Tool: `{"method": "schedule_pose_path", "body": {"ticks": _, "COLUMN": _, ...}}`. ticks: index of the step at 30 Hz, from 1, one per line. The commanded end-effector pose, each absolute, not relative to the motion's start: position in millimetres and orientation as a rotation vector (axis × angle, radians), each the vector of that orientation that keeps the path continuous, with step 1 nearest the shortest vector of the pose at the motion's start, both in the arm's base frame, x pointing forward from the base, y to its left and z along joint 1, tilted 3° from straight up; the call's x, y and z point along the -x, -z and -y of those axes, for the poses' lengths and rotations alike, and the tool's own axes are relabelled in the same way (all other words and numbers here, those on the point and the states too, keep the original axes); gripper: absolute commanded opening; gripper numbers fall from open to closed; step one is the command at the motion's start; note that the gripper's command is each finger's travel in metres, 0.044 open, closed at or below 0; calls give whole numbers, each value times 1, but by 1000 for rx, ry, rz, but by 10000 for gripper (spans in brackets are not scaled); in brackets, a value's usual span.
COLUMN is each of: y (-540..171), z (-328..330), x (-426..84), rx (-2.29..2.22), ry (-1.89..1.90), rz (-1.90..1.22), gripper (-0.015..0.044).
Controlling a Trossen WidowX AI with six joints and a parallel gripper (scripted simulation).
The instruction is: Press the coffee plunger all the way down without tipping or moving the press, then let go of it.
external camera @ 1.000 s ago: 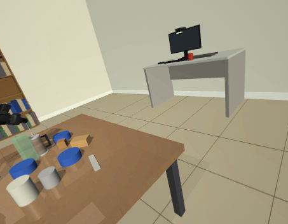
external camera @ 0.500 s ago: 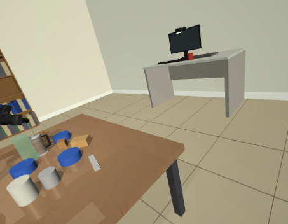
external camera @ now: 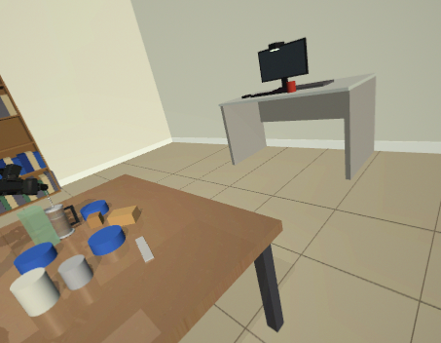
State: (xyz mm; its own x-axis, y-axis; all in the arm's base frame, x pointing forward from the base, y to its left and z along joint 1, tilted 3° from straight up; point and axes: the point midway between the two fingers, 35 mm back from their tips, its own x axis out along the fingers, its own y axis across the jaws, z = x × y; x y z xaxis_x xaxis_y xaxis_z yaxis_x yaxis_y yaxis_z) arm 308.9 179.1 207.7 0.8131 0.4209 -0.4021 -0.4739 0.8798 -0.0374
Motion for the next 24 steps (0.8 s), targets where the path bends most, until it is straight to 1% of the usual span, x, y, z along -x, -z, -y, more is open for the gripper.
{"method": "schedule_pose_path", "body": {"ticks": 1, "y": -175, "z": -177, "x": -306, "rx": 165, "ry": -479, "rz": -468, "gripper": 116}}
{"method": "schedule_pose_path", "body": {"ticks": 24, "y": -140, "z": -180, "x": -317, "rx": 165, "ry": -479, "rz": -468, "gripper": 116}}
